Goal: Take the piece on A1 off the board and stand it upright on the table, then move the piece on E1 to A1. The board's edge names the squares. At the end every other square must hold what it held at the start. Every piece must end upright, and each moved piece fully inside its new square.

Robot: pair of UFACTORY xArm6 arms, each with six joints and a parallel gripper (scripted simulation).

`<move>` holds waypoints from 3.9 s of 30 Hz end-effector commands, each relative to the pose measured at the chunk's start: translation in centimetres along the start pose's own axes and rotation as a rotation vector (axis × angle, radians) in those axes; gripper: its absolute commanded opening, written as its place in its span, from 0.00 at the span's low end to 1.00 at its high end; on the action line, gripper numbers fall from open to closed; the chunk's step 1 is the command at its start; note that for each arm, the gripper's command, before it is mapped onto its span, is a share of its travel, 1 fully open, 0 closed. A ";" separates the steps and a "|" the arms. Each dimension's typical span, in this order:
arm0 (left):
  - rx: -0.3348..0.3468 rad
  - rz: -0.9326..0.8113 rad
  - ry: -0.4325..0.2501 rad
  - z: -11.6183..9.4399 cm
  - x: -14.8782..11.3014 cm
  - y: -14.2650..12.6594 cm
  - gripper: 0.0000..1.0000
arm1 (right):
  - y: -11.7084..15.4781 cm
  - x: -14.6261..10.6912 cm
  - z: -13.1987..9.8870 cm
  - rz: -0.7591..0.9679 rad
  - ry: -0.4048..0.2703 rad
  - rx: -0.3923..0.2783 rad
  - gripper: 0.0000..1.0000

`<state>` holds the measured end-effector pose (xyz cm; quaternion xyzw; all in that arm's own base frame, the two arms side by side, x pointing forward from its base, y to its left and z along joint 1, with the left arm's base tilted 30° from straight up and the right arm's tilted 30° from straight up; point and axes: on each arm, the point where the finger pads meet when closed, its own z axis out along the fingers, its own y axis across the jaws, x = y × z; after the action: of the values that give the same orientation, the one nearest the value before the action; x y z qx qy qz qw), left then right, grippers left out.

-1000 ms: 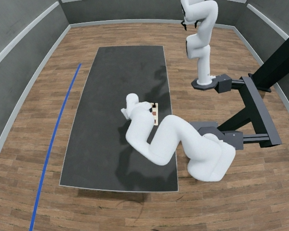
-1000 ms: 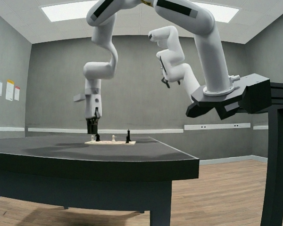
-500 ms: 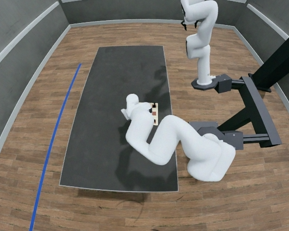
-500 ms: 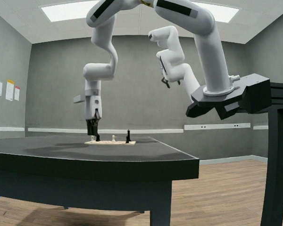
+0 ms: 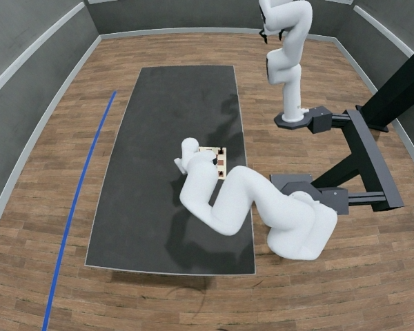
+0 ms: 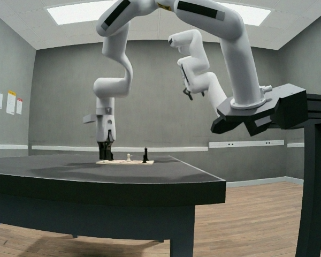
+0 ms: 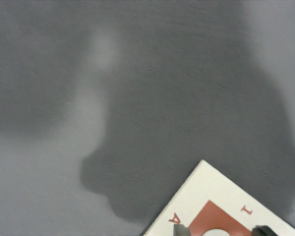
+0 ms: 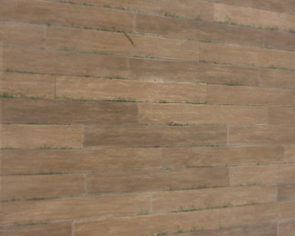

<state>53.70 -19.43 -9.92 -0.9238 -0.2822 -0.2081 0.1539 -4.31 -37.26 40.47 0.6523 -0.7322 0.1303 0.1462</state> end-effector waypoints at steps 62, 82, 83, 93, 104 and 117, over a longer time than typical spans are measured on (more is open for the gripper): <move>-0.004 -0.001 0.002 0.2 0.1 0.2 0.00 | 0.0 0.1 -0.2 0.000 0.004 0.000 1.00; -0.004 -0.001 0.002 -1.8 0.1 0.2 0.00 | 0.0 0.1 -0.2 0.000 0.004 0.000 1.00; -0.004 -0.001 0.002 -2.4 0.1 0.2 0.00 | 0.0 0.1 -0.2 0.000 0.004 0.000 1.00; -0.004 -0.001 0.002 -8.2 0.1 0.2 0.00 | 0.0 0.1 -0.2 0.000 0.004 0.000 1.00; -0.004 -0.001 0.001 -9.8 0.1 0.2 0.00 | 0.0 0.1 -0.2 0.000 0.004 0.000 1.00; -0.006 -0.060 0.004 -9.6 -6.7 -1.8 0.00 | 0.0 0.1 -0.2 0.000 0.004 0.000 1.00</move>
<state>47.58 -24.15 -3.29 -0.9195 -0.2962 -0.2084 0.1525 -4.31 -37.26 40.47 0.6523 -0.7322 0.1303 0.1462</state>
